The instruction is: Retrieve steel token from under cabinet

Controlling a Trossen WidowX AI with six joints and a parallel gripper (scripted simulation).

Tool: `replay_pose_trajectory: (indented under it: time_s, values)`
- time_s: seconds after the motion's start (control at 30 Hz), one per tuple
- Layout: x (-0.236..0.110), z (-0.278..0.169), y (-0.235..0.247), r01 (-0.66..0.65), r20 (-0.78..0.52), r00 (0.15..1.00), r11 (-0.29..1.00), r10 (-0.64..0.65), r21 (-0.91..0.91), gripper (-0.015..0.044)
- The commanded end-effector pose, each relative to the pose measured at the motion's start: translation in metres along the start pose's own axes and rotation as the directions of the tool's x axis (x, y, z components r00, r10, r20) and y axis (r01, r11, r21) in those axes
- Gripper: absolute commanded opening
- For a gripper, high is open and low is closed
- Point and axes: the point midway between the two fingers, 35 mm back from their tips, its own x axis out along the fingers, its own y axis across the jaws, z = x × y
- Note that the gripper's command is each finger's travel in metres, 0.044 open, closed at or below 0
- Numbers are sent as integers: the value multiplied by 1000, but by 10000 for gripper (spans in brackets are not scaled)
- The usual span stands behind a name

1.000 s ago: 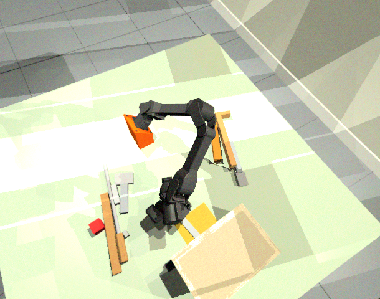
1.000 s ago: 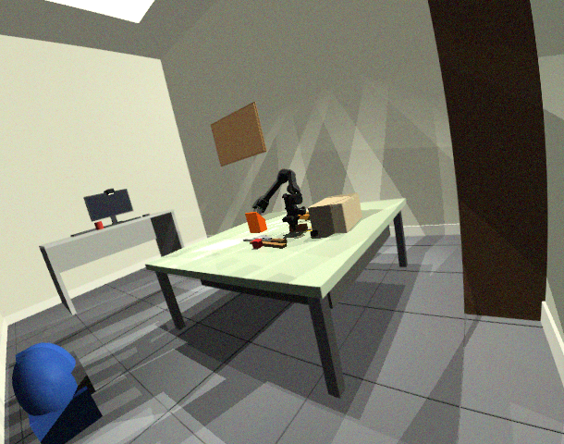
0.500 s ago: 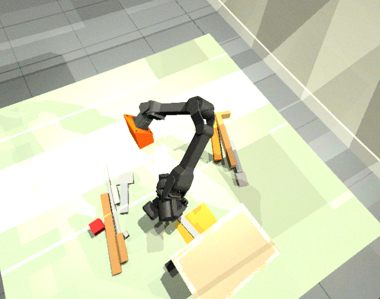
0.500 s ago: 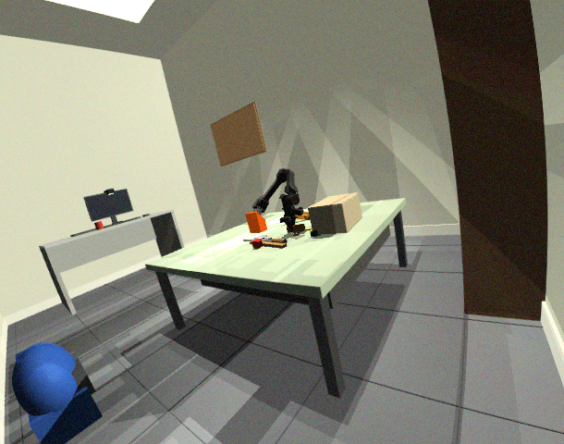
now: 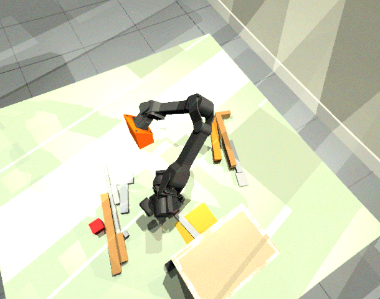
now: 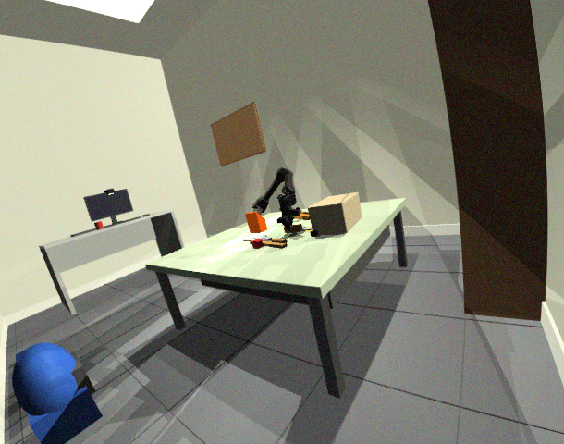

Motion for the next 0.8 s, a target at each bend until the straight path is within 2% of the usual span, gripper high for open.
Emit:
replay_pose_trajectory:
  time_s: [0.0, 0.77]
  values:
    - [1, -8, 0, -1, -3, 1000, 1000, 1, 1, 0]
    - [1, -38, -2, -1, -4, 1000, 1000, 1, 2, 0]
